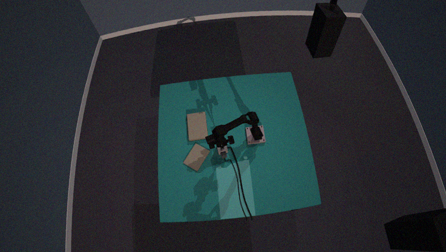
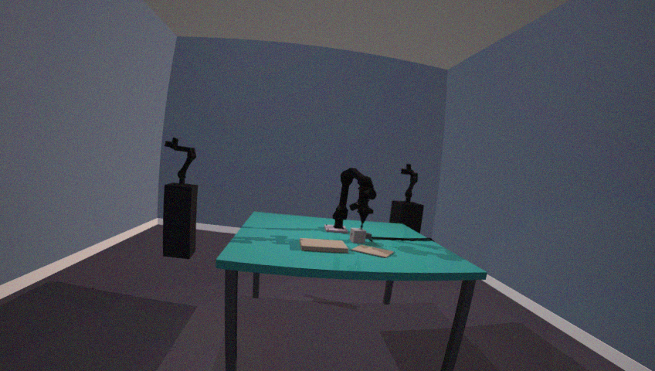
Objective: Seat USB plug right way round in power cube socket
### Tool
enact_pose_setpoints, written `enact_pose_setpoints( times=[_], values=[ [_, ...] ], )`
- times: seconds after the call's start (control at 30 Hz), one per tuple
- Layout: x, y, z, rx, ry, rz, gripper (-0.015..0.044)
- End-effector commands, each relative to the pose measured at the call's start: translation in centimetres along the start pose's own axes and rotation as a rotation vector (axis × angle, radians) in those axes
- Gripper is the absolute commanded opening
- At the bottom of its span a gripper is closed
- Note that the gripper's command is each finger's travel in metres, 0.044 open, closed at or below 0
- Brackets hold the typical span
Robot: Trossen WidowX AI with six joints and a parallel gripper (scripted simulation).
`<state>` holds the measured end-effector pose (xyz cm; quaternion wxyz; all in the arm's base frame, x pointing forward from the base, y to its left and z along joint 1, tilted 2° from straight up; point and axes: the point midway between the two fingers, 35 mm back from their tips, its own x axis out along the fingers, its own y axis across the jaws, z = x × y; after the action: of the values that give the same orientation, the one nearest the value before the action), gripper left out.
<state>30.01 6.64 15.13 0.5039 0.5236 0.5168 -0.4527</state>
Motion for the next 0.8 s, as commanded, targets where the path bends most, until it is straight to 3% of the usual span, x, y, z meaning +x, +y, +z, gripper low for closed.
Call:
enact_pose_setpoints(
  times=[0.0,0.77],
  values=[
    [0.07,0.05,-0.05,-0.004,0.005,0.002,0.0000],
    [0.35,0.05,-0.03,-0.004,0.005,0.002,0.0000]
  ],
)
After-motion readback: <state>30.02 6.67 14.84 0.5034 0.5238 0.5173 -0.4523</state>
